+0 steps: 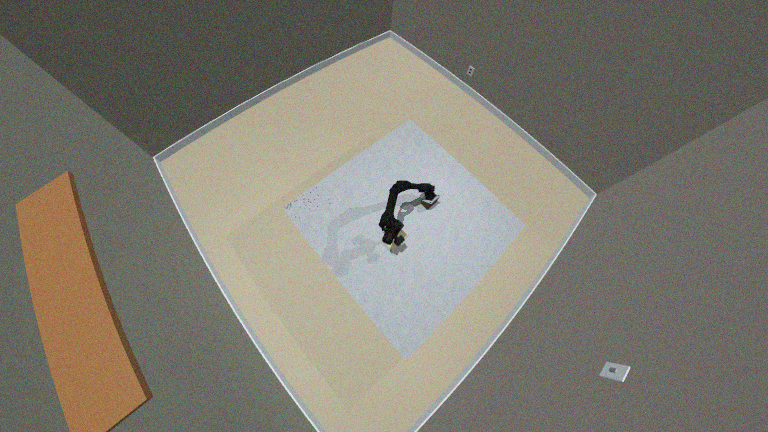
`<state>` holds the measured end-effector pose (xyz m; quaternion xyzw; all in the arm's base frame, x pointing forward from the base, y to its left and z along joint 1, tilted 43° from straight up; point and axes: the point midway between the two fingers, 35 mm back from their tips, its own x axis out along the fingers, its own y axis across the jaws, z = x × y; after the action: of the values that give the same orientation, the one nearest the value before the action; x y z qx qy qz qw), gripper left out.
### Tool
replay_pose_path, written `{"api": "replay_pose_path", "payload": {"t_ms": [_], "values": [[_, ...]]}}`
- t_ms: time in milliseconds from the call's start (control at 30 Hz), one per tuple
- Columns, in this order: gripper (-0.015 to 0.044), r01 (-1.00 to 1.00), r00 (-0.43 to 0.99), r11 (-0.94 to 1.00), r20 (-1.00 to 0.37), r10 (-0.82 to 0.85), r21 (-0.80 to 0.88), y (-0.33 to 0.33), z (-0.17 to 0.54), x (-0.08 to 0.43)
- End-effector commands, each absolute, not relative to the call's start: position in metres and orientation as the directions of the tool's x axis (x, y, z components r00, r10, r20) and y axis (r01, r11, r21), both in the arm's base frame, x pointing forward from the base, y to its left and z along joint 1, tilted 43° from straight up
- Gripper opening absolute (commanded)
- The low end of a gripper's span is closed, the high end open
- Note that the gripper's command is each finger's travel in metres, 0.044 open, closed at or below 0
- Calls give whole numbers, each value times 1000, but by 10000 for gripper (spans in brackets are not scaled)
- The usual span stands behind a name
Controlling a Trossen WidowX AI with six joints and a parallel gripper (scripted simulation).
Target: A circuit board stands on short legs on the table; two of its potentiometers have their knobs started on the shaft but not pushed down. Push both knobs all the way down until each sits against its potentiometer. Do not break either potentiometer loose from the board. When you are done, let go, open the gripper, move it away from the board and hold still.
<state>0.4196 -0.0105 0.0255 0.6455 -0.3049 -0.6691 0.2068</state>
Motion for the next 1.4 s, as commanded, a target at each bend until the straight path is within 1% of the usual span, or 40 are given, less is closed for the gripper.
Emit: {"api": "replay_pose_path", "payload": {"t_ms": [0, 1367], "values": [[0, -113, -80, -727, -736, -673, 677, -12, 25, 420], [0, -113, -80, -727, -735, -673, 677, -19, 17, 419]]}}
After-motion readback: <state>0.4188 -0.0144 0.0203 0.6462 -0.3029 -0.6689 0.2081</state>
